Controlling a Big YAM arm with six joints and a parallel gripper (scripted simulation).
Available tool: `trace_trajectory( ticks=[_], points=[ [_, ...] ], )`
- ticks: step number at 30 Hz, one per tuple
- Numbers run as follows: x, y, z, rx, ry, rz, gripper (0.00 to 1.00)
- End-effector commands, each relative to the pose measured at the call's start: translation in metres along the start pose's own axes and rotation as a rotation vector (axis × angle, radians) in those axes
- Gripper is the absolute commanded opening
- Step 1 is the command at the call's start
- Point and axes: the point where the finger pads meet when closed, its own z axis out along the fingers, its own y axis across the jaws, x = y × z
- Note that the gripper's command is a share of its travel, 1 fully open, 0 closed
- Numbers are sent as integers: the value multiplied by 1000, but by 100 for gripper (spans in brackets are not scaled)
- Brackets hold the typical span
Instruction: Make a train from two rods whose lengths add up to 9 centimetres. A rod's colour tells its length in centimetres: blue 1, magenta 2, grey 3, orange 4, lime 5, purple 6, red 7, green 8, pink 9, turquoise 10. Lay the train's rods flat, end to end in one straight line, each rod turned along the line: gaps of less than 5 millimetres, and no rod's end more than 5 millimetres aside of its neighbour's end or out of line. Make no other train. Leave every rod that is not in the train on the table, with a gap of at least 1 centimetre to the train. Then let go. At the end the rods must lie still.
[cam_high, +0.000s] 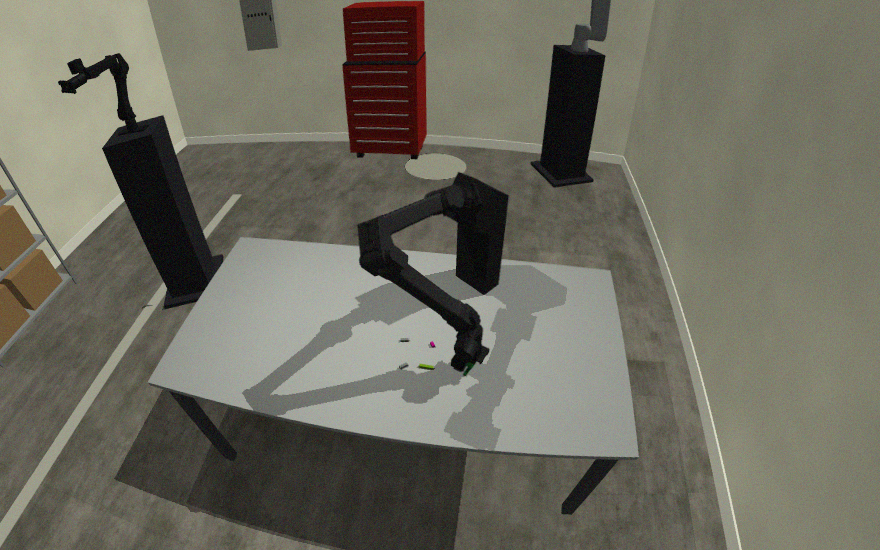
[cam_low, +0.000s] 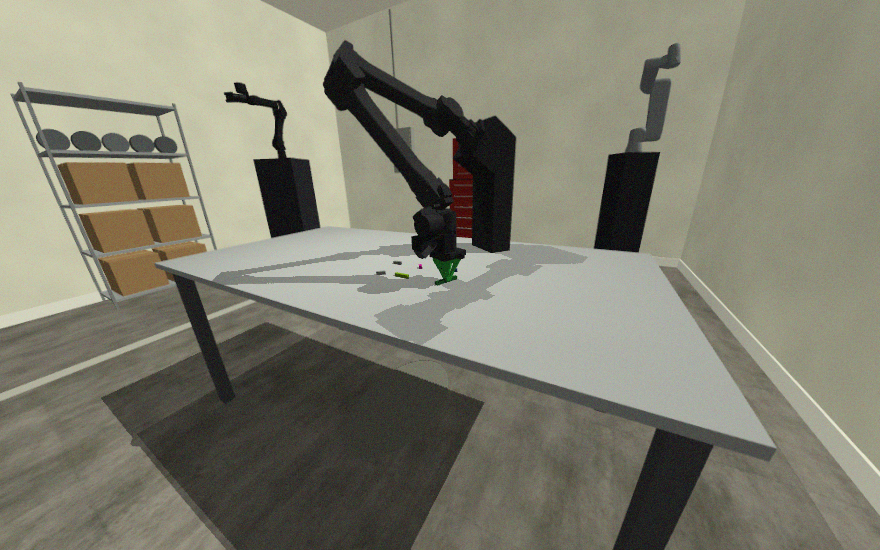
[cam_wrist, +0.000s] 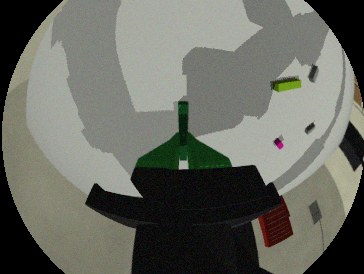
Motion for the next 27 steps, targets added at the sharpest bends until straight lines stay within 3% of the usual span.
trace_trajectory(
  ticks=[1, 13, 27],
  points=[
    [-3, -4, 2, 2, -12, 6, 4],
    [-4, -3, -2, -1, -15, 7, 4],
    [1, 5, -78, -15, -7, -2, 4]
  ],
)
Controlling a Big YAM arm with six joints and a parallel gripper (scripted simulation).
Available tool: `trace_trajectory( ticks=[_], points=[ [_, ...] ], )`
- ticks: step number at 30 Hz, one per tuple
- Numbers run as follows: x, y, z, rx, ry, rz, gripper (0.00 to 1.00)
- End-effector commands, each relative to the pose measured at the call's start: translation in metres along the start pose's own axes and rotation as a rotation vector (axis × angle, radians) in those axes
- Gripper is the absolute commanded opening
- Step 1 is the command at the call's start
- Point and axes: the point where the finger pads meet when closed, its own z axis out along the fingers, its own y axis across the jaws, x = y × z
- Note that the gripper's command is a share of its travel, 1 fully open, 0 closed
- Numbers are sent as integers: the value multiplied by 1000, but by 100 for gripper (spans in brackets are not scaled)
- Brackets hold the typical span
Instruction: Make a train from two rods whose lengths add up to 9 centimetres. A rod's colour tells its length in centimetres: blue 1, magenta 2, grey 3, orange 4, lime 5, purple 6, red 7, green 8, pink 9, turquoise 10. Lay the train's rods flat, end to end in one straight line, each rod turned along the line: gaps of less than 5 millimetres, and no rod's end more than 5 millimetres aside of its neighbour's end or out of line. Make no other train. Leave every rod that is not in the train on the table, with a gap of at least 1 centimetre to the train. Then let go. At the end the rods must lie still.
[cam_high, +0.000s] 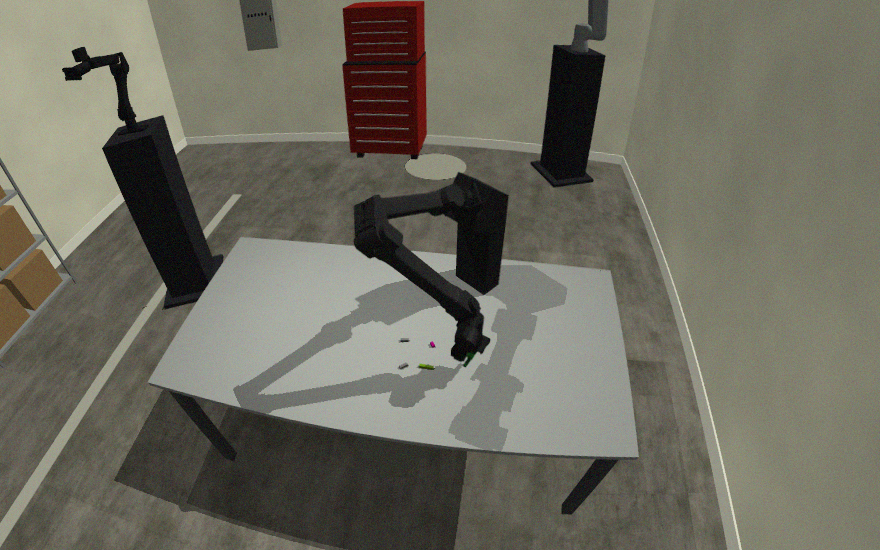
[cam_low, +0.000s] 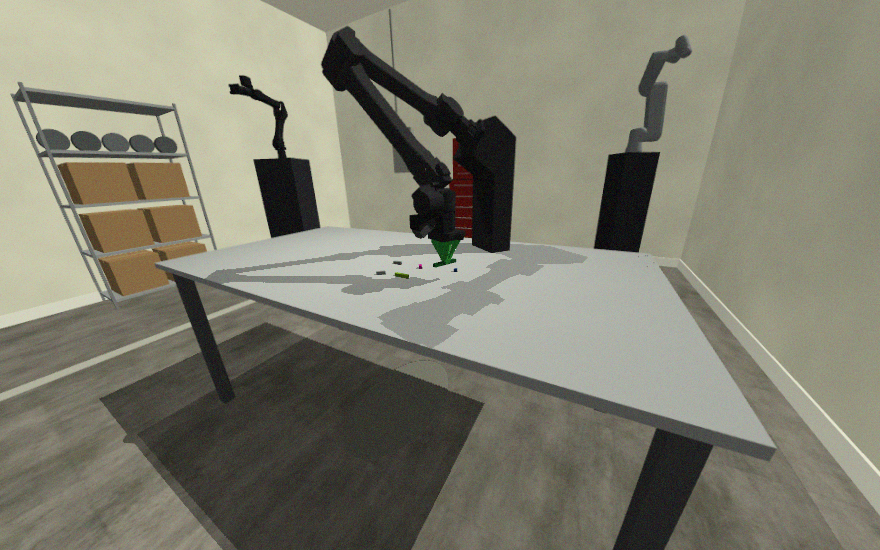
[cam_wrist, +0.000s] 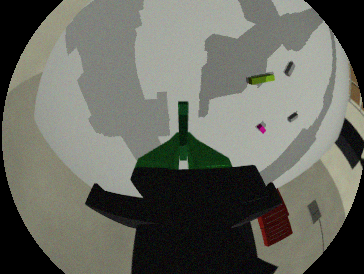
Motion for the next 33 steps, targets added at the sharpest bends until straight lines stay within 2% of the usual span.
trace_trajectory(
  ticks=[1, 7, 9, 14, 15, 17, 19, 23, 25, 26, 31, 32, 33],
  points=[
    [3, 6, -30, -17, 4, 3, 4],
    [2, 6, -54, -18, 2, 4, 4],
    [9, -5, -41, 13, 27, 8, 4],
    [10, -2, -42, 8, 27, 4, 4],
    [0, 0, -49, -4, 6, 16, 4],
    [-4, 0, -49, -5, 0, 16, 4],
    [1, -1, -47, -2, 8, 18, 4],
    [7, -23, -46, -2, -4, 194, 4],
    [12, -22, -43, 2, 6, 187, 4],
    [15, -31, -44, 1, 2, 273, 4],
    [20, -31, -42, 5, 12, 266, 4],
    [19, -41, -45, 0, -1, 372, 4],
    [19, -41, -45, 0, -1, 372, 4]
  ],
)
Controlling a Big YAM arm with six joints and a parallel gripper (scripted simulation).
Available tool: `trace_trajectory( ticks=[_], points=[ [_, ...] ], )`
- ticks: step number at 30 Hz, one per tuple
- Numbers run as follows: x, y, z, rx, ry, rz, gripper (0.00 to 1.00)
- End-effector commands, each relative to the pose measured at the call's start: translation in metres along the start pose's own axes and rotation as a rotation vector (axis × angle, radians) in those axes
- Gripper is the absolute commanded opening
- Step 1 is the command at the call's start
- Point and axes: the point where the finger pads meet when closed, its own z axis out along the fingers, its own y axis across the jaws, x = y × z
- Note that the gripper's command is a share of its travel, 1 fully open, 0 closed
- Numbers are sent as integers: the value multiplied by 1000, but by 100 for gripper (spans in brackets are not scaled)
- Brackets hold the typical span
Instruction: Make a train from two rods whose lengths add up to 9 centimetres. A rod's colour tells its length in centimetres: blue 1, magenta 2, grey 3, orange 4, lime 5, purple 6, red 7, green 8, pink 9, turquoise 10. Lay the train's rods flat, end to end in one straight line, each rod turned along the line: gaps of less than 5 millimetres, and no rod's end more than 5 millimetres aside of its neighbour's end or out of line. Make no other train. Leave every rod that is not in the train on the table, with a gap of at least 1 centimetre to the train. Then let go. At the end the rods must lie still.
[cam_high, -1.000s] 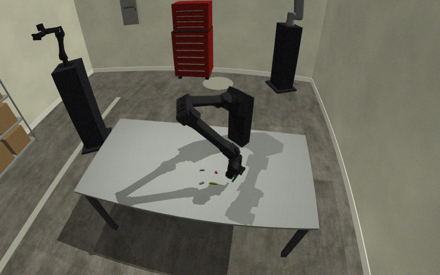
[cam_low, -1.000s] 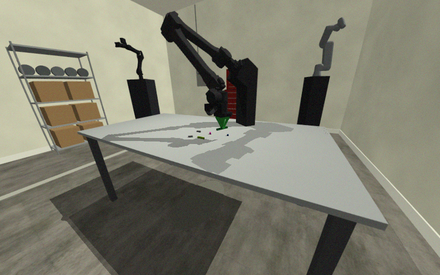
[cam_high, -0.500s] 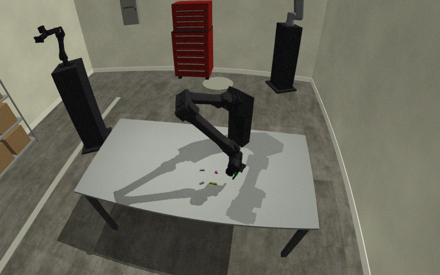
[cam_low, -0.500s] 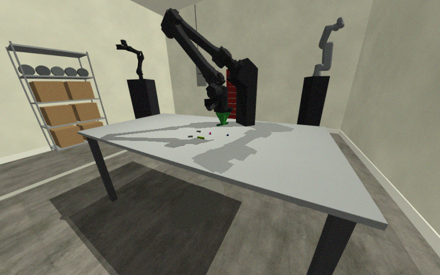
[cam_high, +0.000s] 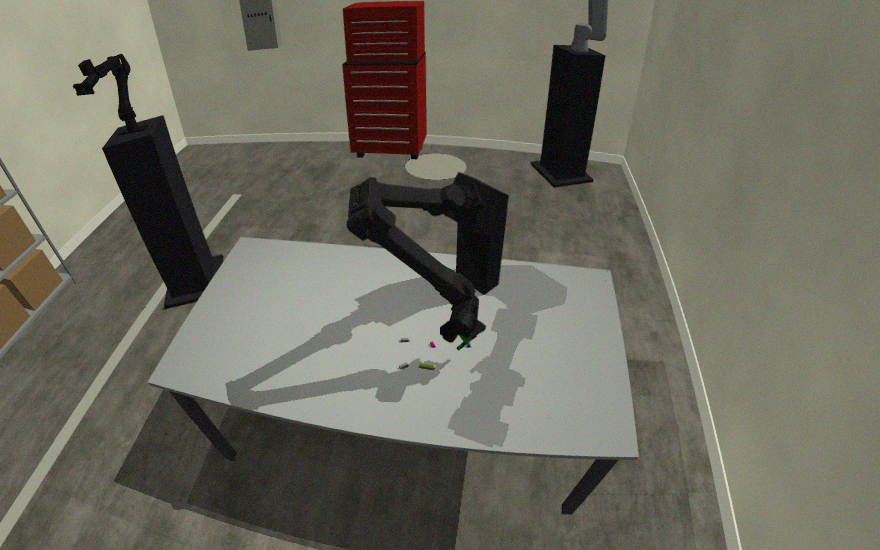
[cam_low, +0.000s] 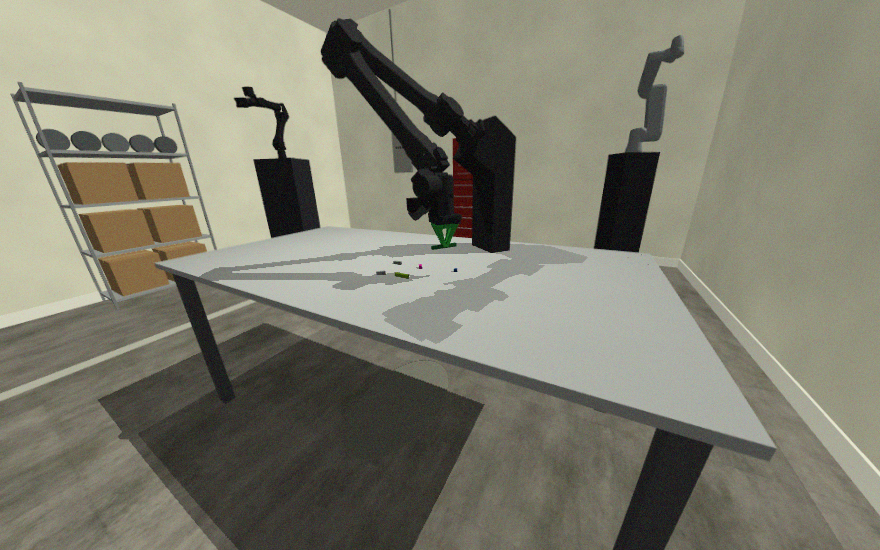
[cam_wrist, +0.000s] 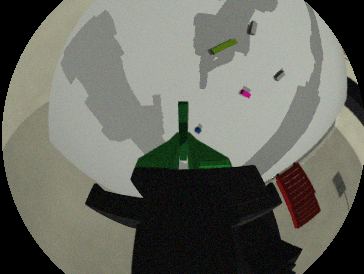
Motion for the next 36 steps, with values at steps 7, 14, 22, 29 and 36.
trace_trajectory(
  ticks=[7, 14, 22, 29, 36],
  points=[
    [6, -23, -1, 5, -8, 206, 4],
    [1, -24, -1, -13, -21, 313, 4],
    [14, -54, -5, 1, -11, 488, 4],
    [16, -65, -9, -4, -18, 607, 4],
    [13, -55, -6, -25, -19, 642, 4]
  ],
)
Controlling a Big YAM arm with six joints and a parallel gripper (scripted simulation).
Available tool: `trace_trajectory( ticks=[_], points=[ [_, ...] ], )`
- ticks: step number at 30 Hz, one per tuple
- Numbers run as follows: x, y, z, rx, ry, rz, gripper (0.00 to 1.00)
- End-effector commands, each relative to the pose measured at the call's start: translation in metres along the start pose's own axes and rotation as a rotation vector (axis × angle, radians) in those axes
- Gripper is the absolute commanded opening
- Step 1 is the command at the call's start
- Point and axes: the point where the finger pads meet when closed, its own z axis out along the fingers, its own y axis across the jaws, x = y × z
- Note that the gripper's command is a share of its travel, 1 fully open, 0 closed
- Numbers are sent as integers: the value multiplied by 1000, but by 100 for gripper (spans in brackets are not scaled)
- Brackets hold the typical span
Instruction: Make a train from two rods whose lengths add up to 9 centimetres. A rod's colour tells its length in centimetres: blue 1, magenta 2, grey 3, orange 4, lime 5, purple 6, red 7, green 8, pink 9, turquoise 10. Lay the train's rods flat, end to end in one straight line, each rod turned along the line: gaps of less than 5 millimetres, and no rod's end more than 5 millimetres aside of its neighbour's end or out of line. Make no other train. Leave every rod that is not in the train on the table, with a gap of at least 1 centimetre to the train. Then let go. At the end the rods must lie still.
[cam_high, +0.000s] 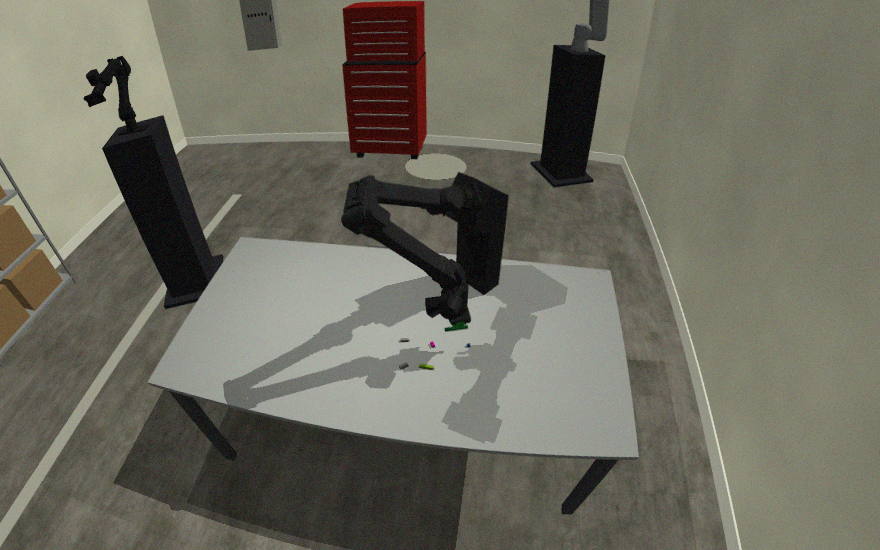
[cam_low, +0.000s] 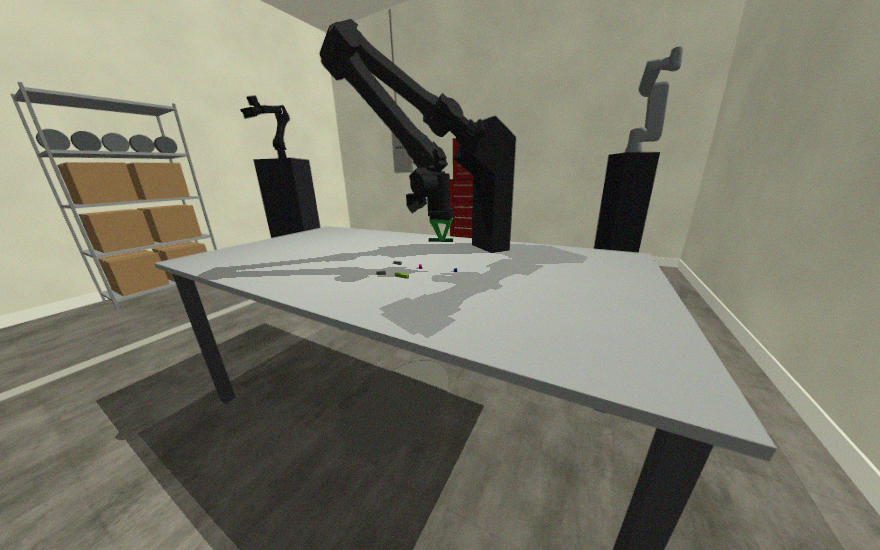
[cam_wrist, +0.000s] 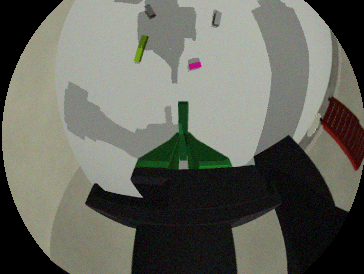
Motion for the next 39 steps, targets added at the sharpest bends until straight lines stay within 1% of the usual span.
trace_trajectory(
  ticks=[1, 9, 11, 13, 14, 21, 28, 30, 35, 39],
  points=[
    [-1, 7, -3, -26, -6, 42, 4],
    [0, 6, -2, -23, -5, 37, 4],
    [0, 4, 2, -14, -4, 33, 4],
    [0, 4, 2, -14, -4, 33, 4],
    [0, -2, 2, -5, -4, 31, 4],
    [-3, 1, 20, -6, -9, 27, 4],
    [-3, 0, 50, -6, -9, 27, 4],
    [-3, 0, 50, -6, -9, 27, 4],
    [-3, -1, 72, -6, -9, 26, 4],
    [-3, -1, 84, -6, -9, 26, 4]
  ],
)
